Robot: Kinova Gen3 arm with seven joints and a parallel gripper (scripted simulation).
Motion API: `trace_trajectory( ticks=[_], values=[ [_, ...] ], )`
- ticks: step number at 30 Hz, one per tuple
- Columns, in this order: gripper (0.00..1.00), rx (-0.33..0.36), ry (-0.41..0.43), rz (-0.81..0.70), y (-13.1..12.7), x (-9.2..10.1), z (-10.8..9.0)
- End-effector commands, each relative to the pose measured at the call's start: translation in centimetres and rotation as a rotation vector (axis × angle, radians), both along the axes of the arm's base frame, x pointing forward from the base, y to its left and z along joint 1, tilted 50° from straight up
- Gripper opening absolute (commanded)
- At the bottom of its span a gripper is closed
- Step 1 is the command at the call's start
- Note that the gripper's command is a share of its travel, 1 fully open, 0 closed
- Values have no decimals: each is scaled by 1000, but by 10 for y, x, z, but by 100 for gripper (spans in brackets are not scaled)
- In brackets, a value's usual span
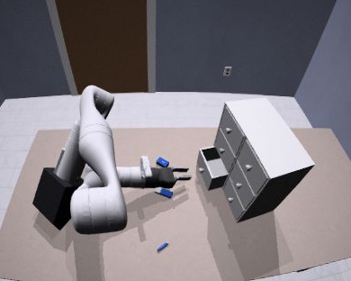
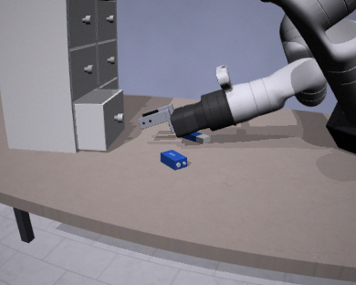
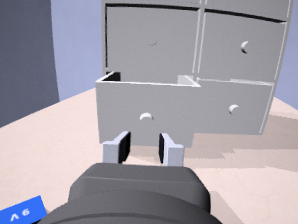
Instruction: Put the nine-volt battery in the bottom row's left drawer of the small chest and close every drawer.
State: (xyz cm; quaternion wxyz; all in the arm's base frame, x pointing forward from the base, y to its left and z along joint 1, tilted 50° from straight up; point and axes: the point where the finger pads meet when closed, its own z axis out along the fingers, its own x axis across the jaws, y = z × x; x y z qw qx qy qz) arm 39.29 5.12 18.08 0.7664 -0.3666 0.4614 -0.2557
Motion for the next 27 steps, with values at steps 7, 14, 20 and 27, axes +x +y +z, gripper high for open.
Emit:
trace_trajectory(
  ticks=[7, 14, 20, 27],
  values=[
    [67, 4, -2, -6, -4, 0, -1],
    [67, 4, -2, -6, -6, 1, -2],
    [67, 4, -2, -7, -9, 1, -3],
    [67, 4, -2, -6, -13, 2, -5]
  ],
)
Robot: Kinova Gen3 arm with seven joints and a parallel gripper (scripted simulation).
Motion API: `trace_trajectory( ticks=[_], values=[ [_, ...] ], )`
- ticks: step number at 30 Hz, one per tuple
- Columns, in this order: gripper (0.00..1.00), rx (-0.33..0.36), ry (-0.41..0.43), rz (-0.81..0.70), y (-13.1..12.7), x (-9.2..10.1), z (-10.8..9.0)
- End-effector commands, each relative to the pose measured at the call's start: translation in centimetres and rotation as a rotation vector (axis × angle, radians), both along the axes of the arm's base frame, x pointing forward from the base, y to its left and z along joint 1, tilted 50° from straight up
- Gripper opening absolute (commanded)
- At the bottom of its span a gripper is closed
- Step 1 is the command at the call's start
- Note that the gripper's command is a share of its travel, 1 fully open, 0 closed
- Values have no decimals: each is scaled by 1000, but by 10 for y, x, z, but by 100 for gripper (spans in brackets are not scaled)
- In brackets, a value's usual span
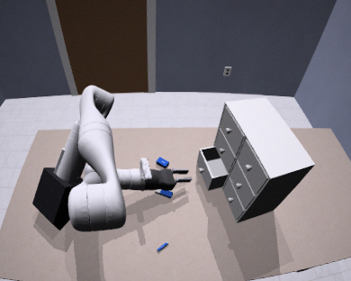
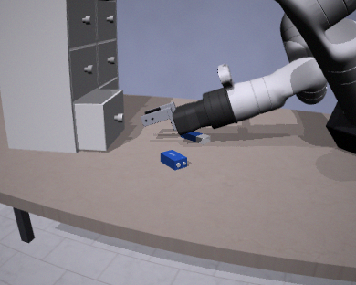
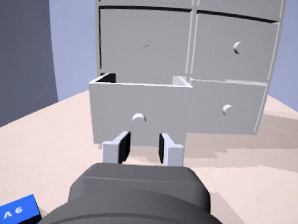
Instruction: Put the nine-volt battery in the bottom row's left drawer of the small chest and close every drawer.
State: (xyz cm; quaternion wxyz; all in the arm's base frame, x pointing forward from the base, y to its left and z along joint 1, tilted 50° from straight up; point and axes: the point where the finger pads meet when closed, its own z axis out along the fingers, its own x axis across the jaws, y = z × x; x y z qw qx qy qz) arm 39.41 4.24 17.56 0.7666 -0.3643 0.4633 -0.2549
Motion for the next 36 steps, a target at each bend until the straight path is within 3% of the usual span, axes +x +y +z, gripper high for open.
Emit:
trace_trajectory(
  ticks=[1, 36],
  values=[
    [67, -2, -4, -4, -5, 1, -1],
    [67, -3, -3, -4, -46, 7, -19]
  ],
)
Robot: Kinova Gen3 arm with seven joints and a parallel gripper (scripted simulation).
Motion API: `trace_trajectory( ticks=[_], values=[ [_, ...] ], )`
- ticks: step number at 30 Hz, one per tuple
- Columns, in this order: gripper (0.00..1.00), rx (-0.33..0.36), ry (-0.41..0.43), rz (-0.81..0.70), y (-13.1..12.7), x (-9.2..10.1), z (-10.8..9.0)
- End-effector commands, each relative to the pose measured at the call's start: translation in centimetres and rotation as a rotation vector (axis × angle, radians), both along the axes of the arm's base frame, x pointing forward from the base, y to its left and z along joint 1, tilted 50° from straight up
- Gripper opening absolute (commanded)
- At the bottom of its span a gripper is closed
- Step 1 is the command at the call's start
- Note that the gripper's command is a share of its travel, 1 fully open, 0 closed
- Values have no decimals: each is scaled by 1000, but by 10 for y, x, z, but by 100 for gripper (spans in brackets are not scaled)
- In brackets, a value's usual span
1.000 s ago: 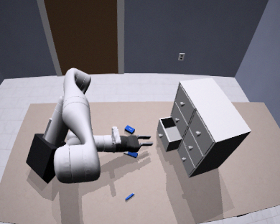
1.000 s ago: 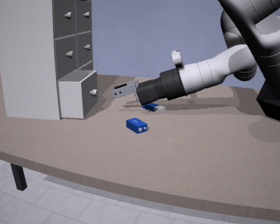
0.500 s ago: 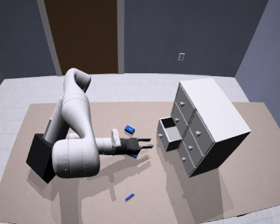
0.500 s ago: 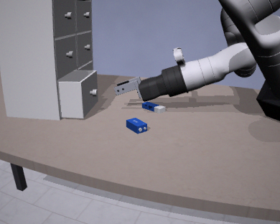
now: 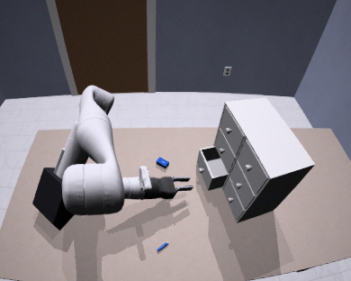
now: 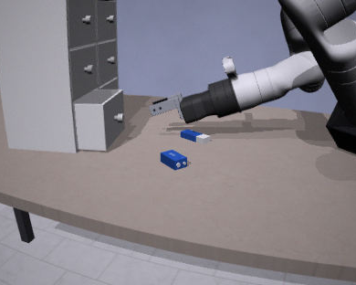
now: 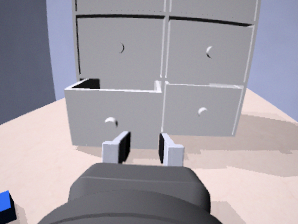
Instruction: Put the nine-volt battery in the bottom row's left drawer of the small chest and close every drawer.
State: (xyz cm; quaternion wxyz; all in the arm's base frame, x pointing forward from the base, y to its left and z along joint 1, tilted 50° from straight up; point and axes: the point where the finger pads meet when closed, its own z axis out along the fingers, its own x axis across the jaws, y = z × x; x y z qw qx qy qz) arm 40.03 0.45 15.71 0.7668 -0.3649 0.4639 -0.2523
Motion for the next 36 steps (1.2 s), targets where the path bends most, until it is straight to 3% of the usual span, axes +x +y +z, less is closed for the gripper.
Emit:
trace_trajectory(
  ticks=[1, 36],
  values=[
    [67, -4, -8, -7, -10, 1, -1],
    [67, -6, 2, -13, -67, 11, -27]
  ],
)
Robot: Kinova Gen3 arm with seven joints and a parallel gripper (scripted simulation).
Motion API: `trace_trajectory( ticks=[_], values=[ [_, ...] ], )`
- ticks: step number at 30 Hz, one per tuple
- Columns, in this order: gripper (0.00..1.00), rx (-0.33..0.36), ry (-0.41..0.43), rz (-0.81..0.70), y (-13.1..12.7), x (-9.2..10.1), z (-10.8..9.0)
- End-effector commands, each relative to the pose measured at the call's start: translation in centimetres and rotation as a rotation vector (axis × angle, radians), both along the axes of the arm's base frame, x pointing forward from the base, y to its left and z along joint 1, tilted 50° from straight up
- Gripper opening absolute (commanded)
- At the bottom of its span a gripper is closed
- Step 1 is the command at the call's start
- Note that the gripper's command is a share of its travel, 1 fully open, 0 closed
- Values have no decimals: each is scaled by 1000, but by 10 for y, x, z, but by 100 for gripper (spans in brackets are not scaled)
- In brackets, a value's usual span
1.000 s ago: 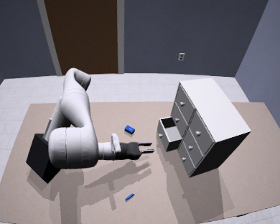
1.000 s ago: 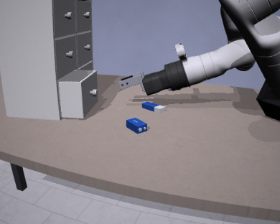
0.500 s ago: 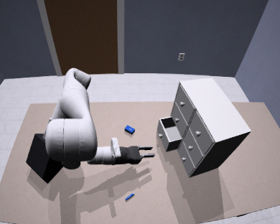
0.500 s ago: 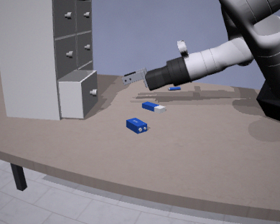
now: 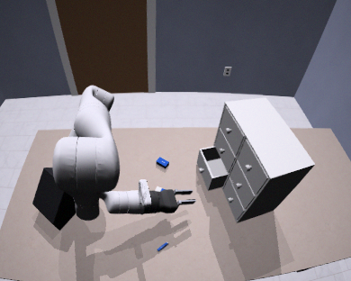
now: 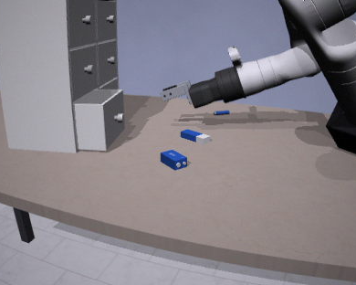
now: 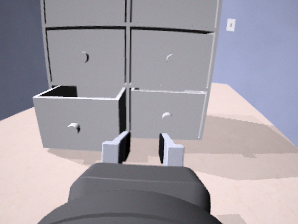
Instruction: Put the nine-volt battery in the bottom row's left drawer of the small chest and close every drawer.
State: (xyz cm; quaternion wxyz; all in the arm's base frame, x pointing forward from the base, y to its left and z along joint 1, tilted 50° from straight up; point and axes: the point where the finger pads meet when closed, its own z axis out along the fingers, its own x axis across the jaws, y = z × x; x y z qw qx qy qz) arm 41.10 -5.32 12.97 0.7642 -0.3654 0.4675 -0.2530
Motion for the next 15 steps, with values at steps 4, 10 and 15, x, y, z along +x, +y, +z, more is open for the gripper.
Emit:
trace_trajectory(
  ticks=[4, 10, 15],
  values=[
    [67, -4, -6, -9, -16, 2, -3],
    [67, -4, -7, -9, -31, 4, -9],
    [67, -4, -7, -9, -44, 6, -15]
  ],
)
